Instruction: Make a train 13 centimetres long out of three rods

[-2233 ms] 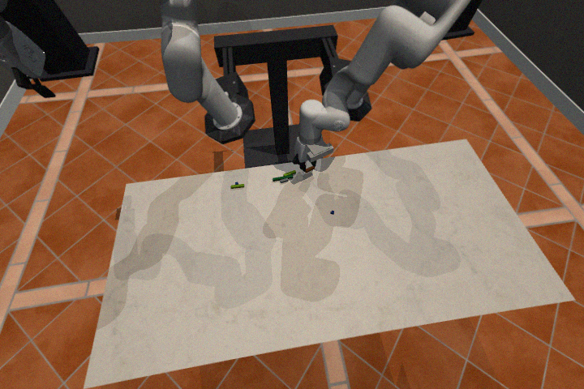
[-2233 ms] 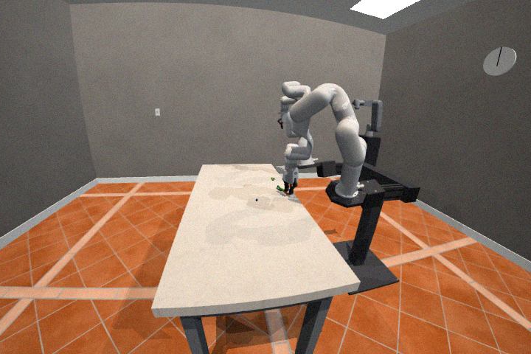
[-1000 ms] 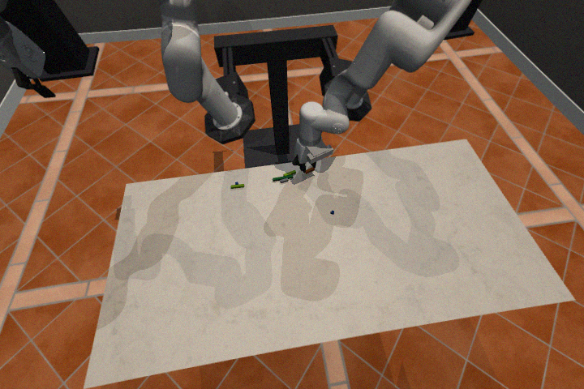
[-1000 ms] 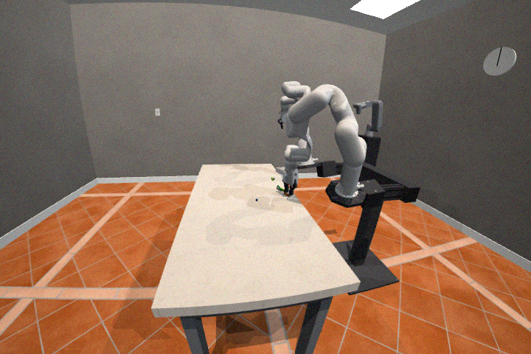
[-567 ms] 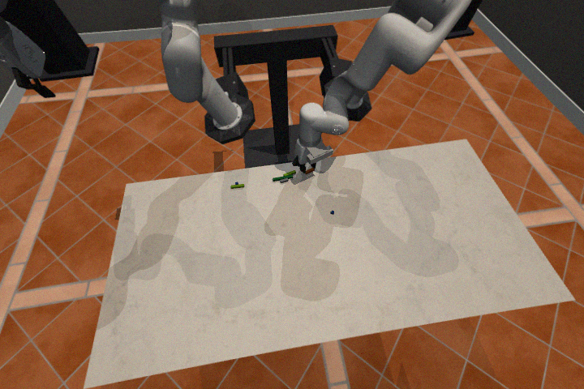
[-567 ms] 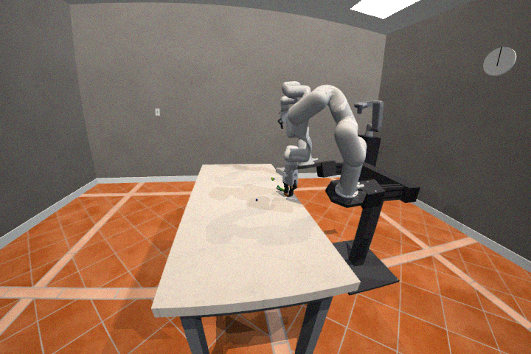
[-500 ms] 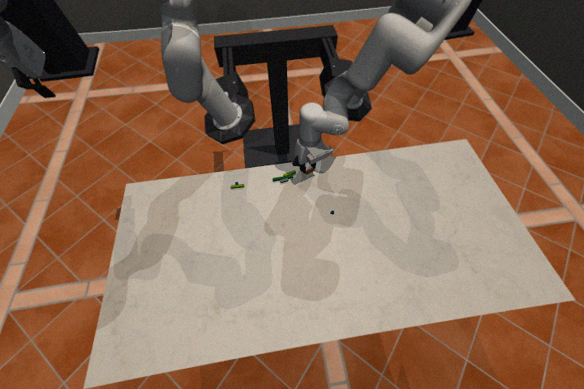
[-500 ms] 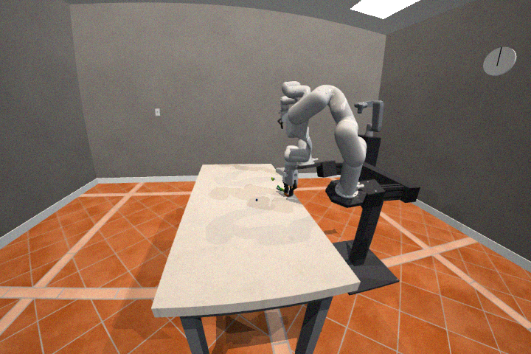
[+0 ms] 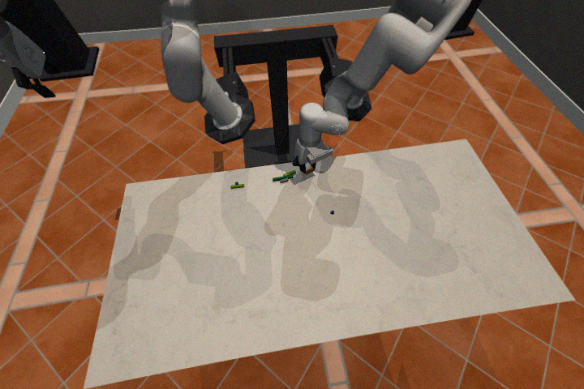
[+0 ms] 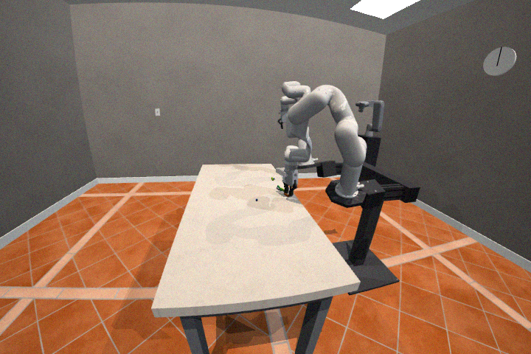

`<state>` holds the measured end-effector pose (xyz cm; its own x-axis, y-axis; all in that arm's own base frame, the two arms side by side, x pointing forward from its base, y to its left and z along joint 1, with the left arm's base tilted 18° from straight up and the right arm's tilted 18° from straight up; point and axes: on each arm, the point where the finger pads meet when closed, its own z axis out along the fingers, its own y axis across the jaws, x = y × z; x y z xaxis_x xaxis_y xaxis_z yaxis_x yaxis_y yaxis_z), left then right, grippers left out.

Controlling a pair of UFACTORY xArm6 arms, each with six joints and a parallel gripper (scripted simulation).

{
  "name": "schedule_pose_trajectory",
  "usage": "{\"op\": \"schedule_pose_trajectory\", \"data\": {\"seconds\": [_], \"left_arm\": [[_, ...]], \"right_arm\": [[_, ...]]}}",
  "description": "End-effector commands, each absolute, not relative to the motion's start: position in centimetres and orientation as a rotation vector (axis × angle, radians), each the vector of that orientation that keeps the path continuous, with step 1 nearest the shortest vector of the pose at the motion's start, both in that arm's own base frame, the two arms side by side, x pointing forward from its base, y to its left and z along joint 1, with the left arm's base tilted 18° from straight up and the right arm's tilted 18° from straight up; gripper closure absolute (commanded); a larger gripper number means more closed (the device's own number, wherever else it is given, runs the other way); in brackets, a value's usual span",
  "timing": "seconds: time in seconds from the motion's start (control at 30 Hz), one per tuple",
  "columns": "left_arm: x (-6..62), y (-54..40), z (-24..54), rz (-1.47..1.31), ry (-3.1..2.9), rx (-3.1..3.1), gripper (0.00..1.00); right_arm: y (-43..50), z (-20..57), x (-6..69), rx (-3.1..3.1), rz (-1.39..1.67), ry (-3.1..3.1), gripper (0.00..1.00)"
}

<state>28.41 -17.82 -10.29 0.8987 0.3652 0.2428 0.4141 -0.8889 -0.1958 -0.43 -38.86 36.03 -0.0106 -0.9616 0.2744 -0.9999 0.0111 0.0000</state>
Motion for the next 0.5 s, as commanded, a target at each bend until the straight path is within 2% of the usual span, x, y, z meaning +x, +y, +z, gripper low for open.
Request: {"op": "schedule_pose_trajectory", "data": {"seconds": [0.0,0.4,0.43,0.47], "left_arm": [[28.51,-17.93,-10.22,-0.295,-0.589,-2.824,0.61],[28.51,-17.93,-10.22,-0.295,-0.589,-2.824,0.61],[28.51,-17.93,-10.22,-0.295,-0.589,-2.824,0.57],[28.51,-17.93,-10.22,-0.295,-0.589,-2.824,0.57]], "right_arm": [[-38.9,36.18,-0.43,2.058,0.292,-2.081,0.0],[-38.9,36.18,-0.43,2.058,0.292,-2.081,0.0],[-38.9,36.18,-0.43,2.058,0.292,-2.081,0.0],[-38.9,36.18,-0.43,2.058,0.292,-2.081,0.0]]}}
